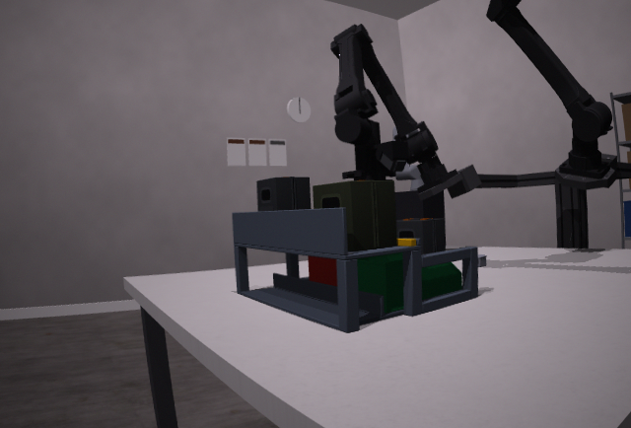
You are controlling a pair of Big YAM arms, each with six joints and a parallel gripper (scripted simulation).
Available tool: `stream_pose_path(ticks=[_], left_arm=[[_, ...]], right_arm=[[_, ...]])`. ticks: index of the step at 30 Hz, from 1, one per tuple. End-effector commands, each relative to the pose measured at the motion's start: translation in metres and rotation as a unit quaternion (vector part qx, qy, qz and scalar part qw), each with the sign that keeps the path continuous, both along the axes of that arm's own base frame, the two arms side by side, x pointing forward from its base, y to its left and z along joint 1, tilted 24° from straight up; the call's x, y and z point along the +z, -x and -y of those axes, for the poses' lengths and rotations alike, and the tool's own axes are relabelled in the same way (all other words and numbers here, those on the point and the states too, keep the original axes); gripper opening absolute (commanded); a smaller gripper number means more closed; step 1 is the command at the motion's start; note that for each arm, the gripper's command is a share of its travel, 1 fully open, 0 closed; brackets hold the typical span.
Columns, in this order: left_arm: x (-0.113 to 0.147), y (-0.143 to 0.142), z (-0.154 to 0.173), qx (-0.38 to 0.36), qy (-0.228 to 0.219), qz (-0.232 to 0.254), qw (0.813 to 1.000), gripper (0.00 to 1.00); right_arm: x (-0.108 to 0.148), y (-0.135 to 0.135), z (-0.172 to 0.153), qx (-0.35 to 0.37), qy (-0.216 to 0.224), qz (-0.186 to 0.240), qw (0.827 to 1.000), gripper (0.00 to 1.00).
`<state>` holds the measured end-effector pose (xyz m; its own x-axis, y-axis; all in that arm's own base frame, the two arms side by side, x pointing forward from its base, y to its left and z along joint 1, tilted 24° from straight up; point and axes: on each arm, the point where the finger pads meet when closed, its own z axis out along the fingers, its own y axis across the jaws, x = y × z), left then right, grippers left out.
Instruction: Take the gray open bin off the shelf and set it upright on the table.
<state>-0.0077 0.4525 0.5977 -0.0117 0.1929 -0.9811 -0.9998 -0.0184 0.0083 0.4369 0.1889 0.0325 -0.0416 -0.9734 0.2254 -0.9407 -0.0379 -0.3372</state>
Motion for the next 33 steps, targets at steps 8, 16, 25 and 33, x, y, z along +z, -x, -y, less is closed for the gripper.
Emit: stream_pose_path(ticks=[8,16,25,33], left_arm=[[0.0127,0.0055,0.0064,0.006,-0.018,0.004,1.0,1.0],[0.0127,0.0055,0.0064,0.006,-0.018,0.004,1.0,1.0],[0.0127,0.0055,0.0064,0.006,-0.018,0.004,1.0,1.0],[0.0127,0.0055,0.0064,0.006,-0.018,0.004,1.0,1.0]], right_arm=[[0.0193,-0.0076,-0.0109,0.003,-0.009,0.015,1.0,0.0],[0.0201,-0.0081,-0.0113,0.003,-0.01,0.016,1.0,0.0],[0.0208,-0.0088,-0.0118,0.003,-0.01,0.016,1.0,0.0],[0.021,-0.0092,-0.012,0.003,-0.01,0.017,1.0,0.0]])
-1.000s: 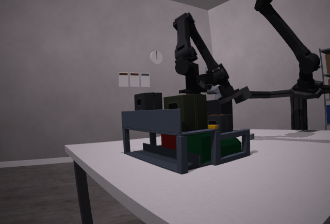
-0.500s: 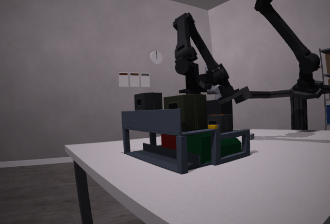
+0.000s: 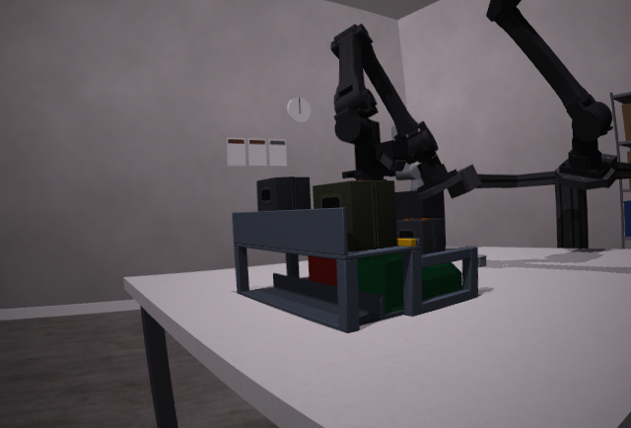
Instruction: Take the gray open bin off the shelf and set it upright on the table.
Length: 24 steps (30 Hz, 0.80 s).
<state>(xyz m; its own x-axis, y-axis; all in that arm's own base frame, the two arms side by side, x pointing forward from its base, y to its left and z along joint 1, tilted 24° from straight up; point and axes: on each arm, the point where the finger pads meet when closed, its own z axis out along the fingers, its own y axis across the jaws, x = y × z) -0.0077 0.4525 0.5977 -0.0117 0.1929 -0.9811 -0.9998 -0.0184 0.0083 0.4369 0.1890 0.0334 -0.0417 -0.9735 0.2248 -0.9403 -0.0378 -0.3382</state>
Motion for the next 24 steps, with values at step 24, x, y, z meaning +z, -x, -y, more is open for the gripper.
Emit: stream_pose_path(ticks=[24], left_arm=[[0.0127,0.0055,0.0064,0.006,-0.018,0.004,1.0,1.0]], right_arm=[[0.022,-0.0112,-0.0133,0.003,-0.012,0.018,1.0,0.0]])
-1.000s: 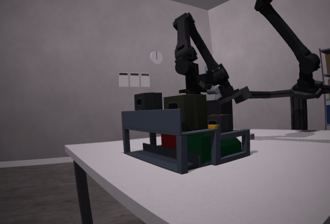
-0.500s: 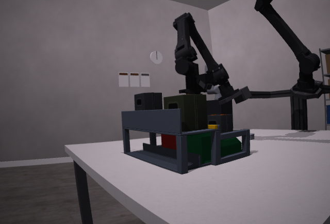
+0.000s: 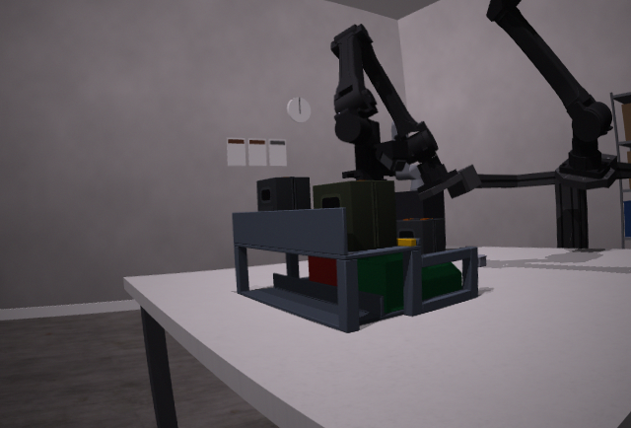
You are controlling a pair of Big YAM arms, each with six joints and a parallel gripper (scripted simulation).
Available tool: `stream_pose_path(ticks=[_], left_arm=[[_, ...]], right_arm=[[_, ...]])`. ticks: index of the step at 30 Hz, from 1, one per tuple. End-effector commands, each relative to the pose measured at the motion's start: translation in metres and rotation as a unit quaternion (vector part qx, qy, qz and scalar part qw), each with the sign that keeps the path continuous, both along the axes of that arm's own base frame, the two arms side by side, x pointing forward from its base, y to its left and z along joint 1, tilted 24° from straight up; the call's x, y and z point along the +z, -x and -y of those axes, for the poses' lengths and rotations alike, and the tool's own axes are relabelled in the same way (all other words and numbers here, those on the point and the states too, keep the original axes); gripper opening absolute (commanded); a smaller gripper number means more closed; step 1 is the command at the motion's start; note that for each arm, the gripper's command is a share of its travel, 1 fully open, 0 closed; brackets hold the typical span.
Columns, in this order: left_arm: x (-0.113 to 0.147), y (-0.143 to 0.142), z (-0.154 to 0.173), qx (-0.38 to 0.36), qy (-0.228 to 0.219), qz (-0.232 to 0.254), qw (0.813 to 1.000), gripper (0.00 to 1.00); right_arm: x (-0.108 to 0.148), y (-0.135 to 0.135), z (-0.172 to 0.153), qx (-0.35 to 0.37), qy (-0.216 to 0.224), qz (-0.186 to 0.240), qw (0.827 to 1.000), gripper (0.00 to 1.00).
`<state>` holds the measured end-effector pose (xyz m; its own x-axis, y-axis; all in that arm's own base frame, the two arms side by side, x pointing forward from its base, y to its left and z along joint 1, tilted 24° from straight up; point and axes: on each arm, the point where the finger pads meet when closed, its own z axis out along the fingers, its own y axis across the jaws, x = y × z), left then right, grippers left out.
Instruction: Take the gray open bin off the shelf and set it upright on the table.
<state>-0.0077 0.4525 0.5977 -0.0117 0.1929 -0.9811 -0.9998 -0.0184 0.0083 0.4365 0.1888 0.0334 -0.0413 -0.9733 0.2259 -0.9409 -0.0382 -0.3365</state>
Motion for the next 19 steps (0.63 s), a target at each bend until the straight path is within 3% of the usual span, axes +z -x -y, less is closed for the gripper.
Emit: stream_pose_path(ticks=[1,19], left_arm=[[0.0127,0.0055,0.0064,0.006,-0.018,0.004,1.0,1.0],[0.0127,0.0055,0.0064,0.006,-0.018,0.004,1.0,1.0]], right_arm=[[0.0212,-0.0108,-0.013,0.003,-0.012,0.018,1.0,0.0],[0.0177,-0.0089,-0.0119,0.003,-0.01,0.015,1.0,0.0]])
